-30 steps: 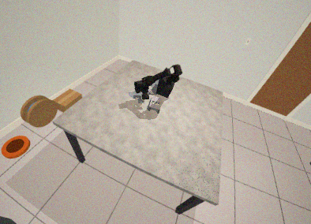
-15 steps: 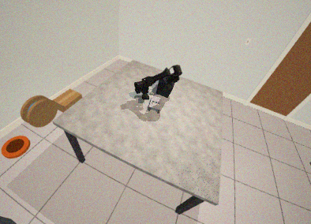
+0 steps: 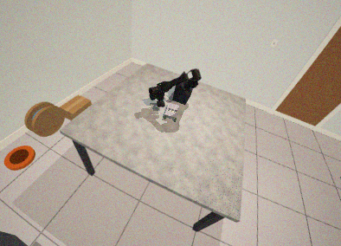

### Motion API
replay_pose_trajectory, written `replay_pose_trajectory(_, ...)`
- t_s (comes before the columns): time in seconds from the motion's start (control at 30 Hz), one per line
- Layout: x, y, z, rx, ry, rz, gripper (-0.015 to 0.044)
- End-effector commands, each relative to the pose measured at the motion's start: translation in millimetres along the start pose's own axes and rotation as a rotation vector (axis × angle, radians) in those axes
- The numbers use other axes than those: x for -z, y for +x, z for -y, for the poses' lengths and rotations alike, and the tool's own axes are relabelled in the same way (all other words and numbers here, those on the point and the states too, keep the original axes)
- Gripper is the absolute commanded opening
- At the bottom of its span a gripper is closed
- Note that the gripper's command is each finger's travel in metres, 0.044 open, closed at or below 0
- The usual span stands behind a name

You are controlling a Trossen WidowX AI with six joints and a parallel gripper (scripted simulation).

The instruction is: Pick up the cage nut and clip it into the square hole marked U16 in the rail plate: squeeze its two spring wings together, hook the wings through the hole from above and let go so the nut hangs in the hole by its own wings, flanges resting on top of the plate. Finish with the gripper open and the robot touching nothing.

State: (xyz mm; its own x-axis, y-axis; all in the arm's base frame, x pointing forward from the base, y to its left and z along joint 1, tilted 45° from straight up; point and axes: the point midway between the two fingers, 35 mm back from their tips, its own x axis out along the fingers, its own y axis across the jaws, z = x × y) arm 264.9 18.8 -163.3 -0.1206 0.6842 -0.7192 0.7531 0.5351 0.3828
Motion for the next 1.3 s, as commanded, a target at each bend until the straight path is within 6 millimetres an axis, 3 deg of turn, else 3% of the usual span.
replay_pose_trajectory(0.0,0.4,0.4,-0.5,-0.003,0.004,-0.001,0.012)
replay_pose_trajectory(0.3,0.4,0.4,-0.7,-0.003,0.004,-0.001,0.012)
replay_pose_trajectory(0.43,0.1,0.2,-0.1,0.0,0.0,0.0,0.0032)
replay_pose_trajectory(1.27,0.1,0.2,-0.1,0.0,0.0,0.0,0.0032)
